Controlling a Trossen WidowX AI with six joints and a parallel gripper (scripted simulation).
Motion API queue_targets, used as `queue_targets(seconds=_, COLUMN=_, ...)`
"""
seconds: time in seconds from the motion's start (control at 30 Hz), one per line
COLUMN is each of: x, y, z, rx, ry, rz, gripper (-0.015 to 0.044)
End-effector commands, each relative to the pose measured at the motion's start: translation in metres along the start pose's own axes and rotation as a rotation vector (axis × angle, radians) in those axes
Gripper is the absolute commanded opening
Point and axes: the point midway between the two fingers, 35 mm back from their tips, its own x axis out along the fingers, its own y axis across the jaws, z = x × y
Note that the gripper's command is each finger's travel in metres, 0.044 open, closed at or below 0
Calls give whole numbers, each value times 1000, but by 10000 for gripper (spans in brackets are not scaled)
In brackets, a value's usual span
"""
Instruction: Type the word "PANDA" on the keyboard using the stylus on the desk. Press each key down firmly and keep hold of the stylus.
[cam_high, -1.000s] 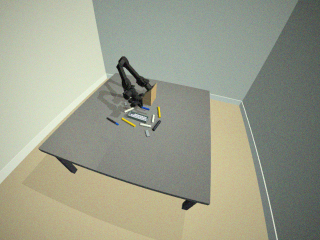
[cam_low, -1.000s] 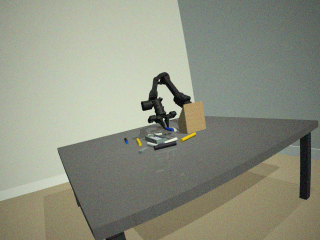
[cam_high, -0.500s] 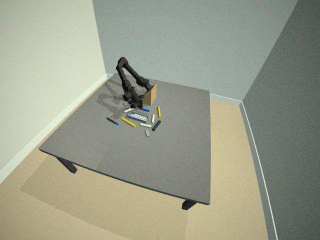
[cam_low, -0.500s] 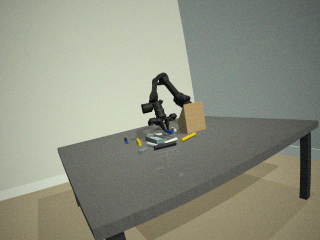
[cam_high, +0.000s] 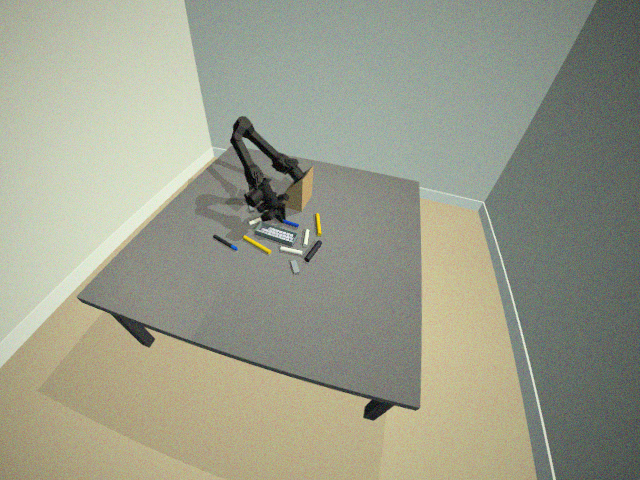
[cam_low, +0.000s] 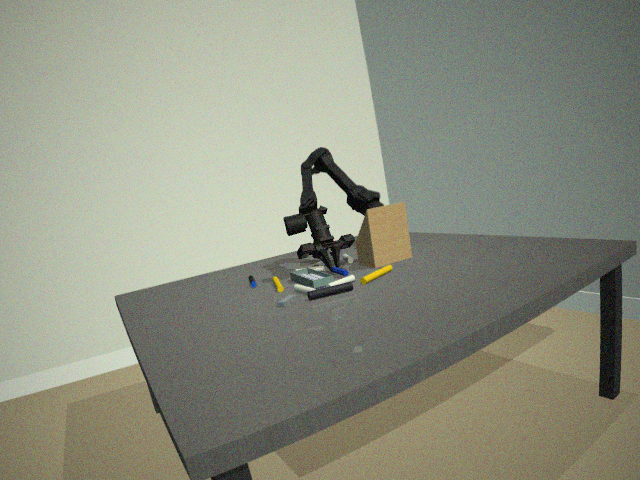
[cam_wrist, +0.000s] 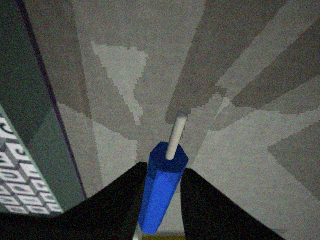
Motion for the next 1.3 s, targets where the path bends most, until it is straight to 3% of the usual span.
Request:
queue_targets(seconds=0.0, x=6, y=-3, z=2, rx=-6, ry=5, rz=-4, gripper=0)
queue_targets(seconds=0.27, x=8, y=-4, z=3, rx=-6, ry=5, rz=-5, gripper=0)
queue_targets(seconds=0.47, x=7, y=-2, z=4, rx=-1, ry=0, rz=-3, gripper=150)
queue_targets(seconds=0.7, x=2, y=-1, z=1, rx=-2, ry=1, rz=-3, gripper=150)
queue_targets(seconds=0.93, x=-43, y=-2, z=-26, rx=-5, ry=7, rz=-3, gripper=150)
queue_targets(seconds=1.27, x=-37, y=-9, z=-29, rx=14, ry=-39, rz=-73, gripper=150)
